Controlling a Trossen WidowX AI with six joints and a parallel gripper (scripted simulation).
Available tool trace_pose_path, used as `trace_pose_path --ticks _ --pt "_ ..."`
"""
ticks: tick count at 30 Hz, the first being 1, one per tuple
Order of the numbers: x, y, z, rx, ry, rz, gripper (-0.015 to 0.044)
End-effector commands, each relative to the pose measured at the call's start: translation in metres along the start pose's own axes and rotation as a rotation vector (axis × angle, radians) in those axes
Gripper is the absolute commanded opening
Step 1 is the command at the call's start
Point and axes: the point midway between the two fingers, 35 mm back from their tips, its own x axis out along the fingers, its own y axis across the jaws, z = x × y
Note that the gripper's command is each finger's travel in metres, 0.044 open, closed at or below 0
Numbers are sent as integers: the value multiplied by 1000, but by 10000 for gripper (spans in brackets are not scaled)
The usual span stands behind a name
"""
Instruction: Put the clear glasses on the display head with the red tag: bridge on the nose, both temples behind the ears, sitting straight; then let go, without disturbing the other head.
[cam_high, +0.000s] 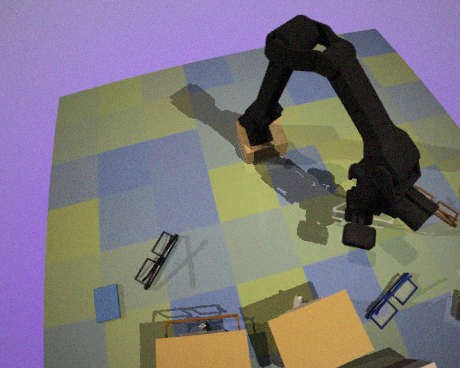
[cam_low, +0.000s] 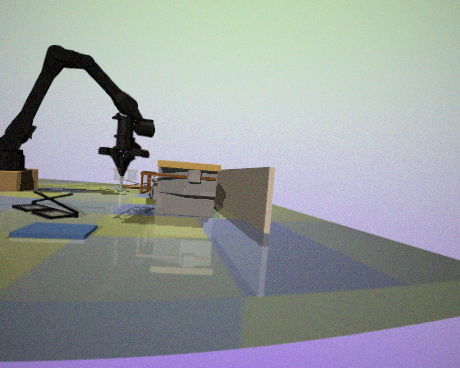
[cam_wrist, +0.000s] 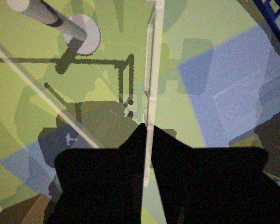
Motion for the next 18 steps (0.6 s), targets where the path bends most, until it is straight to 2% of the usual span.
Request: trace_pose_path --ticks 1,18 --pt "0 -1 0 -2 3 -5 0" --pt "0 -1 6 -2 3 -5 0"
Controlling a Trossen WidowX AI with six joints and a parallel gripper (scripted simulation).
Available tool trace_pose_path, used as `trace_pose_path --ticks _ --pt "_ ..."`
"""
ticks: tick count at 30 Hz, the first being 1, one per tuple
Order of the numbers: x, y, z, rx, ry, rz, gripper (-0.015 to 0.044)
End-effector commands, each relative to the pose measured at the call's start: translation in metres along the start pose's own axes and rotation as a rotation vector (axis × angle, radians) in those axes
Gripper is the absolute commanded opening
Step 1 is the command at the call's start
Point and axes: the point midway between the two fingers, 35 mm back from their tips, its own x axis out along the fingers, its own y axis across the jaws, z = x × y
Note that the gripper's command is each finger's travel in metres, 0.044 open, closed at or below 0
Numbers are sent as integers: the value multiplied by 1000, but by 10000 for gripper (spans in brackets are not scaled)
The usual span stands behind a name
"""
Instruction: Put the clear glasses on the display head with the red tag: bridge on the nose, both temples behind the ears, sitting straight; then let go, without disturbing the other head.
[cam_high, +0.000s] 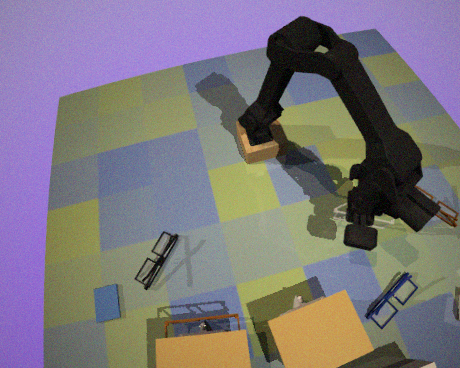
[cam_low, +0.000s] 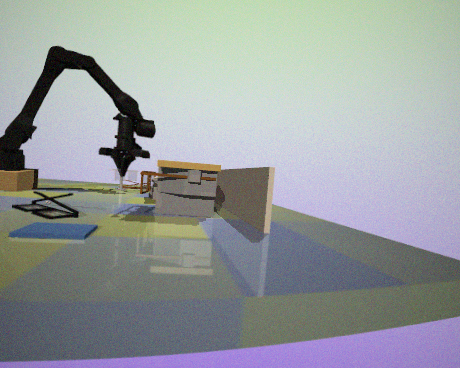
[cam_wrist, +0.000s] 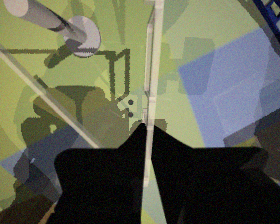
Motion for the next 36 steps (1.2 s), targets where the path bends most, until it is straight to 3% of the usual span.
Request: trace_pose_path --ticks 1,15,22,36 --pt "-1 -1 4 3 -1 -5 0" --pt "-61 -1 9 3 -2 -5 0" --pt "-62 2 10 57 -2 -4 0" --pt "-62 24 23 464 -4 -1 0"
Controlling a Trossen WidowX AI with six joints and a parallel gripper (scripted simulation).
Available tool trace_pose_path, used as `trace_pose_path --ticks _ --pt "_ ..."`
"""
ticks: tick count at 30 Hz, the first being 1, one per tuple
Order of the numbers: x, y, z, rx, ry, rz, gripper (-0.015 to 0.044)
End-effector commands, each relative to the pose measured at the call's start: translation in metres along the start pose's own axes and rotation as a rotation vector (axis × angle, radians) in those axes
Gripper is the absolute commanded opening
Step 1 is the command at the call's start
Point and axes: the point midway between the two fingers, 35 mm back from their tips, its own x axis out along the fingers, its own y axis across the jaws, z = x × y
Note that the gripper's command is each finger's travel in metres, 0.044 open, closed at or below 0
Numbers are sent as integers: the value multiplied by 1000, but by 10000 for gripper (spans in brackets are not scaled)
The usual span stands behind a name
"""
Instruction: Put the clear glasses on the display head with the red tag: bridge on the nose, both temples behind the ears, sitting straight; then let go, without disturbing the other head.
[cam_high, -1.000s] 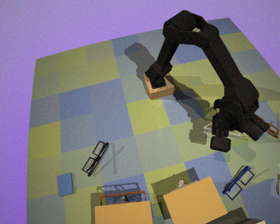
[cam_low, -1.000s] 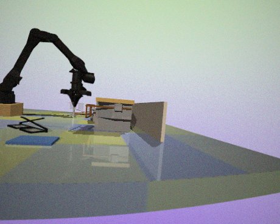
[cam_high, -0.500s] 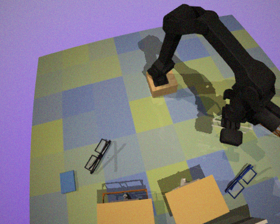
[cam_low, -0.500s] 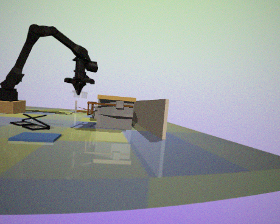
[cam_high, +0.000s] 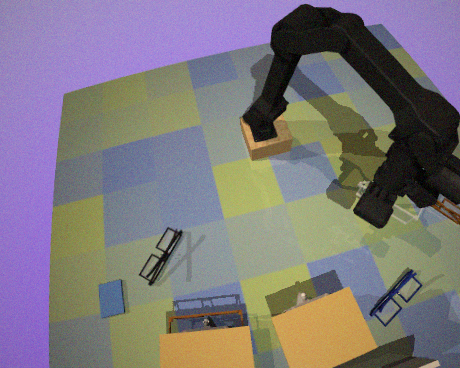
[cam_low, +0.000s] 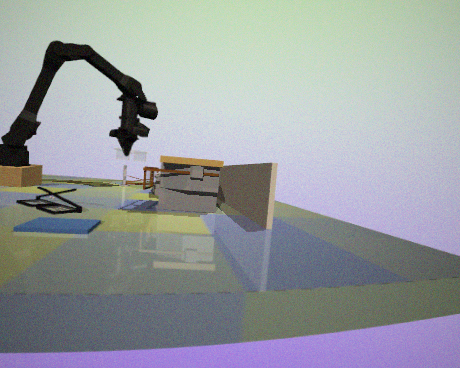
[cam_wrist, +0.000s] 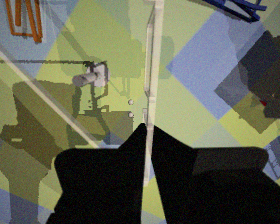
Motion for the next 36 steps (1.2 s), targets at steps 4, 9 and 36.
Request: trace_pose_path --ticks 4,9,36 --pt "0 13 0 188 3 3 0" --pt "0 22 1 336 3 3 0" --pt "0 71 -1 1135 8 5 0"
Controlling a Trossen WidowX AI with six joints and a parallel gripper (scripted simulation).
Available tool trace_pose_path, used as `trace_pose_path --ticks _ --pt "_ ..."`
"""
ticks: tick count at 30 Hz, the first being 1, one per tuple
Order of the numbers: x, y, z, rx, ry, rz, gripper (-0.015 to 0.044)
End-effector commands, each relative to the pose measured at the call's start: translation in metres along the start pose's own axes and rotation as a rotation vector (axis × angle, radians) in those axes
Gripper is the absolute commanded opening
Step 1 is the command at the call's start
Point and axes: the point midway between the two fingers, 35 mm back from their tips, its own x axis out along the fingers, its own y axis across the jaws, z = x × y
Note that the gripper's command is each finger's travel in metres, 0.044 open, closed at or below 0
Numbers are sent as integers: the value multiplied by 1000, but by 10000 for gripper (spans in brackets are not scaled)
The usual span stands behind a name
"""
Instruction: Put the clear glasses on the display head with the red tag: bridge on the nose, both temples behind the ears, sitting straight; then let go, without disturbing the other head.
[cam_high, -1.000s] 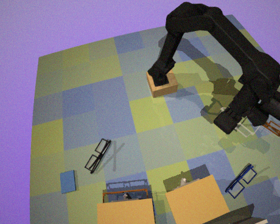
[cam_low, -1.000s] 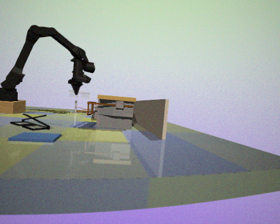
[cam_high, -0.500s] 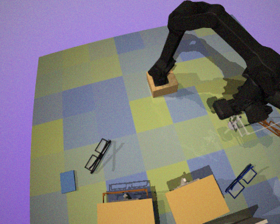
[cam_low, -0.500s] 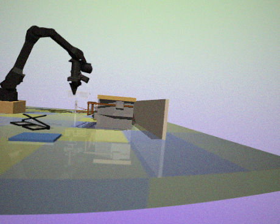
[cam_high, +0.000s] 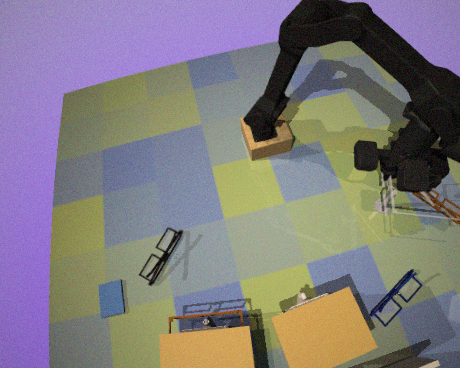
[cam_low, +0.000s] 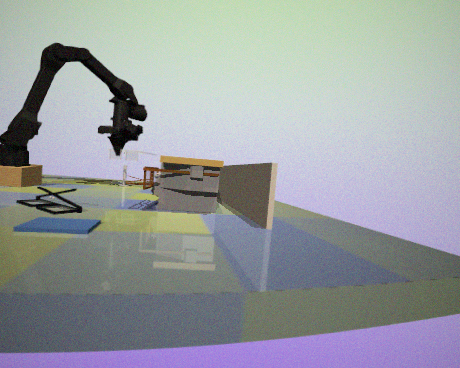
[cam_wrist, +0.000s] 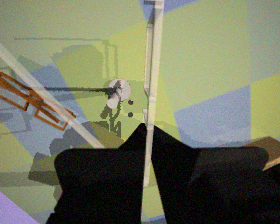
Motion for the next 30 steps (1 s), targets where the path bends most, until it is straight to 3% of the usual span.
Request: trace_pose_path --ticks 1,7,18,30 --pt "0 3 -7 94 4 2 0" --pt "9 4 -8 114 4 2 0" --pt "60 4 -8 114 4 2 0" --pt "61 -4 -4 114 4 1 0"
